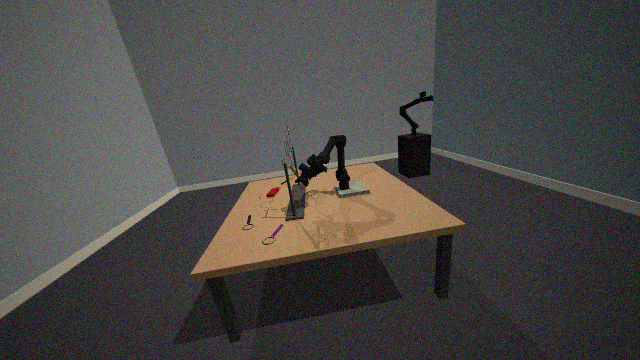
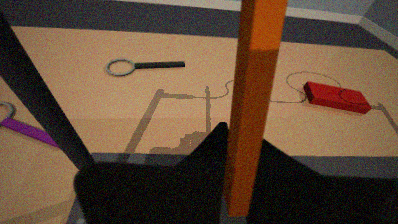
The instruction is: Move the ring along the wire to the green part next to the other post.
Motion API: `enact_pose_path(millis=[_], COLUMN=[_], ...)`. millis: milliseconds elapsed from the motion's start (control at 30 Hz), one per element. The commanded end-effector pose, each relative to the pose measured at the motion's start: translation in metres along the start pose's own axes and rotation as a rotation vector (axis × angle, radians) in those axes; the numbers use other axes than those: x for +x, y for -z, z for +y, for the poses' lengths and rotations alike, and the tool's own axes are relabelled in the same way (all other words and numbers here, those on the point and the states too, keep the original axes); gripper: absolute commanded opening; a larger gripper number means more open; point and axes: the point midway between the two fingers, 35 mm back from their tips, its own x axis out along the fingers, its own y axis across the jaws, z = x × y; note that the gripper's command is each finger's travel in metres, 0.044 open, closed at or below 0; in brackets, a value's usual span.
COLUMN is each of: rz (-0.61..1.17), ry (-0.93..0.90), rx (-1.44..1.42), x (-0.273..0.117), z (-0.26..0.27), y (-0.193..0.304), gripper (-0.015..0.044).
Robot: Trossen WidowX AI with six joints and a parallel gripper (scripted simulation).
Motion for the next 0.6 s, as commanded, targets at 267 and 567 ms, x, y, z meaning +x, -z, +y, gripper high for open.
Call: enact_pose_path(millis=[267, 567], rz=[0.011, 0.012], ry=[-0.028, -0.034], rx=[0.057, 0.069], x=[-0.002, -0.004], z=[0.02, 0.031], y=[0.0, -0.001], gripper=[-0.015, -0.015])
